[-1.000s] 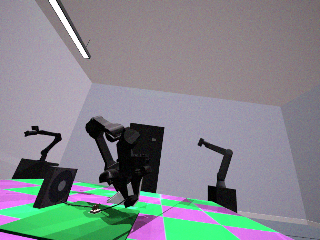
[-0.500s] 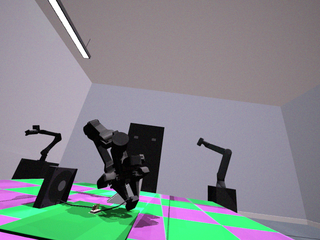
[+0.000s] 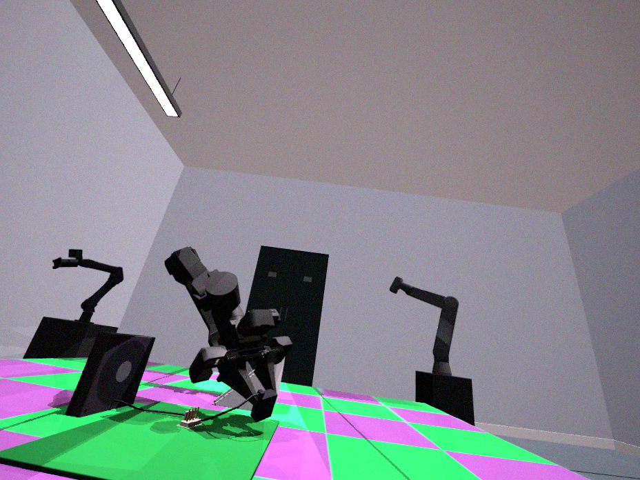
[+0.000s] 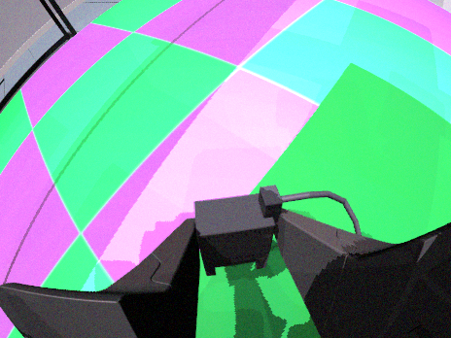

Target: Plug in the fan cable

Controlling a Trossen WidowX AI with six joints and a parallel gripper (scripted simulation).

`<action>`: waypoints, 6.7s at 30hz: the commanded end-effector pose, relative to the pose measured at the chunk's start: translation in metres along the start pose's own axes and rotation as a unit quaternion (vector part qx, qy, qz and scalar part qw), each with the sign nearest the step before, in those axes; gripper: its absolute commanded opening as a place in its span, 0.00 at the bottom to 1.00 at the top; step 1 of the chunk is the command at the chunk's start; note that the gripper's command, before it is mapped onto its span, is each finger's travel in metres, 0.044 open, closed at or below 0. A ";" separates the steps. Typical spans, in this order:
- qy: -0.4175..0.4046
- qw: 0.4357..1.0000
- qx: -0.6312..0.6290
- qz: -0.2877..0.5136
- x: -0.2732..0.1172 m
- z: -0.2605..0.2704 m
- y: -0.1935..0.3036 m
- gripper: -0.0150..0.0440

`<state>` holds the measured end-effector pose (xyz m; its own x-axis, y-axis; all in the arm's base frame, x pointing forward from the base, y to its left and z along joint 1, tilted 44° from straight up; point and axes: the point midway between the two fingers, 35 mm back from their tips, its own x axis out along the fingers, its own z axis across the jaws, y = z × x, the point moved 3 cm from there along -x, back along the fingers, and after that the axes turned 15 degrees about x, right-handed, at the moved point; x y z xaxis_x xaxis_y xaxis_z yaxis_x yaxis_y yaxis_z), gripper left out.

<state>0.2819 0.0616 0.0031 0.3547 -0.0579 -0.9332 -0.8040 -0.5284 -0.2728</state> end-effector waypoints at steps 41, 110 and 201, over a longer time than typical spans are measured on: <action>0.022 0.970 -0.078 -0.230 -0.032 -0.004 0.022 0.25; 0.018 0.971 -0.083 -0.225 -0.013 -0.022 0.038 0.25; 0.022 0.970 -0.083 -0.228 0.000 -0.035 0.046 0.60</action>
<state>0.2621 0.0075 -0.0016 0.6776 0.1804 -0.7129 -0.4724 -0.6362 -0.6100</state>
